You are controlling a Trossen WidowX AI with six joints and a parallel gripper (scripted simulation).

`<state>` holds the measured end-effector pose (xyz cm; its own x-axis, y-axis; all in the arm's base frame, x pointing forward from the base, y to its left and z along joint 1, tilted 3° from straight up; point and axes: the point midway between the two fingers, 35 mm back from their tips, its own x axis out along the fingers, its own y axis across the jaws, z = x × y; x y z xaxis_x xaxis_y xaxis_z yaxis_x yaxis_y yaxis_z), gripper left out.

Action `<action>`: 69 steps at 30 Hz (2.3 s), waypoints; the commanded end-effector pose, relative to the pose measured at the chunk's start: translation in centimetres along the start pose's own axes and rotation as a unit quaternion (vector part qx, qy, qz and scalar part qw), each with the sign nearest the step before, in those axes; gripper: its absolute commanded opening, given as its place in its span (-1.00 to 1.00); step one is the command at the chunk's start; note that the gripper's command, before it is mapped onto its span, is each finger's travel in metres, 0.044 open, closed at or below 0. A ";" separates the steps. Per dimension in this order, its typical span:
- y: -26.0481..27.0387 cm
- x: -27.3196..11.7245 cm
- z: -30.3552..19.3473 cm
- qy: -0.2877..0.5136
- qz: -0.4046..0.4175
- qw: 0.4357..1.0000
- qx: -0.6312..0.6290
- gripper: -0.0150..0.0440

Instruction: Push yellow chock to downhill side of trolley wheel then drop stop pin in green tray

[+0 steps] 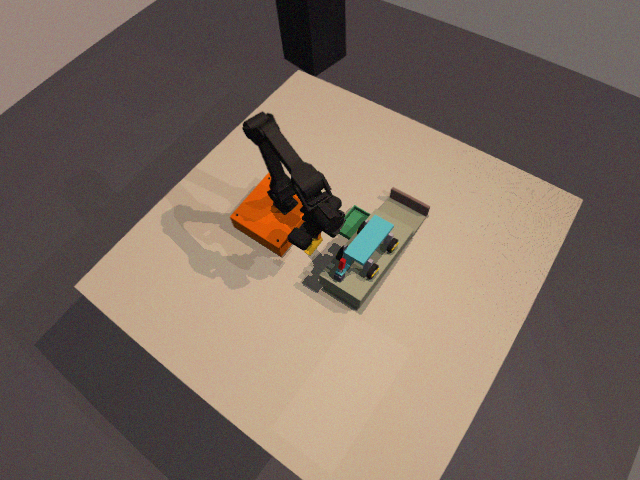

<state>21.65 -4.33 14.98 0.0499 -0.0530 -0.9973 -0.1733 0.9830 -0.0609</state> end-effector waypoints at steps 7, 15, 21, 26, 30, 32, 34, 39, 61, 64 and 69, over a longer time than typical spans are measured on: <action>3.4 0.2 0.7 0.005 0.000 1.000 0.002 -0.49; 6.3 0.3 1.4 0.005 0.001 1.000 0.002 -0.49; 8.5 0.4 1.8 0.004 0.002 1.000 0.002 -0.49; 10.4 0.5 2.0 0.004 0.003 1.000 0.002 -0.49; 11.9 0.6 2.2 0.004 0.004 1.000 0.002 -0.49; 12.6 0.7 2.3 0.004 0.004 1.000 0.002 -0.49; 13.4 0.7 2.4 0.004 0.004 1.000 0.002 -0.49; 15.5 1.0 2.6 0.004 0.005 1.000 0.002 -0.49; 24.5 1.8 4.3 0.004 0.007 1.000 0.002 -0.49; 24.7 1.8 4.3 0.005 -0.018 1.000 0.002 -0.49; 25.1 1.8 4.4 0.004 -0.050 0.999 0.002 -0.49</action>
<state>21.56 20.90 11.89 0.0534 -0.1227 -0.9910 -0.1709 0.9766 -0.1302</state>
